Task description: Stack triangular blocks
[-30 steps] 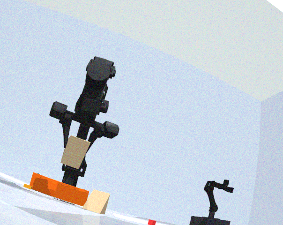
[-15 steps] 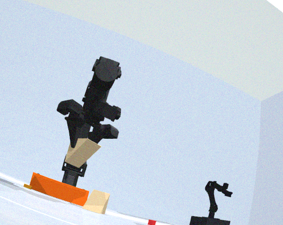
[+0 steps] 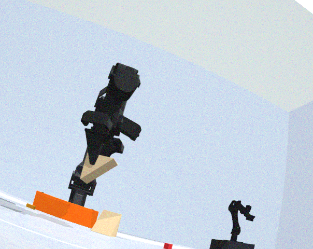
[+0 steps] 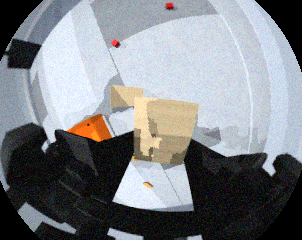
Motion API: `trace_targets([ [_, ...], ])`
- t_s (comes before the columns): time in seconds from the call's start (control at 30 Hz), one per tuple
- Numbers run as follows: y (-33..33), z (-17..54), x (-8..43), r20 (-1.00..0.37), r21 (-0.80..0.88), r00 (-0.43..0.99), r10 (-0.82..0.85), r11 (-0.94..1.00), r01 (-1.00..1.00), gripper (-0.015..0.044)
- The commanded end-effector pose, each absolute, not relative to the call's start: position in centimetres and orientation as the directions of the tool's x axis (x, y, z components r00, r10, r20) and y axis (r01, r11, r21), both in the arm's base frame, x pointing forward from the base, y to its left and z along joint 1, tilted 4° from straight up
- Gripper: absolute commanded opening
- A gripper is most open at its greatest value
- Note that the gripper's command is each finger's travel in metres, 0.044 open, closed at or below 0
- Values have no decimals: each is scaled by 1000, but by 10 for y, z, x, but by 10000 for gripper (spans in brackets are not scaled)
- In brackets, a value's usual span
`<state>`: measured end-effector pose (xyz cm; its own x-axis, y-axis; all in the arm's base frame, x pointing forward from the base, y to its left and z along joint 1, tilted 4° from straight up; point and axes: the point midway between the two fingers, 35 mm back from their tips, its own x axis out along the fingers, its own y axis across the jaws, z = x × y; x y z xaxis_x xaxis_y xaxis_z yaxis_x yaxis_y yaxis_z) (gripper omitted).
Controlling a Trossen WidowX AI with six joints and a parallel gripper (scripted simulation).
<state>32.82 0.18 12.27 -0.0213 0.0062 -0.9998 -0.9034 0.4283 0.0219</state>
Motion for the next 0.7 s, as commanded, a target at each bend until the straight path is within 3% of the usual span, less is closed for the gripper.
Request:
trace_targets([
  [0.0,5,125,329,-1000,21,-21,2,299,-954,0],
  [0.33,15,128,328,-1000,25,-26,1,-45,-999,0],
  [0.67,25,131,327,-1000,28,-30,0,-384,-923,0],
])
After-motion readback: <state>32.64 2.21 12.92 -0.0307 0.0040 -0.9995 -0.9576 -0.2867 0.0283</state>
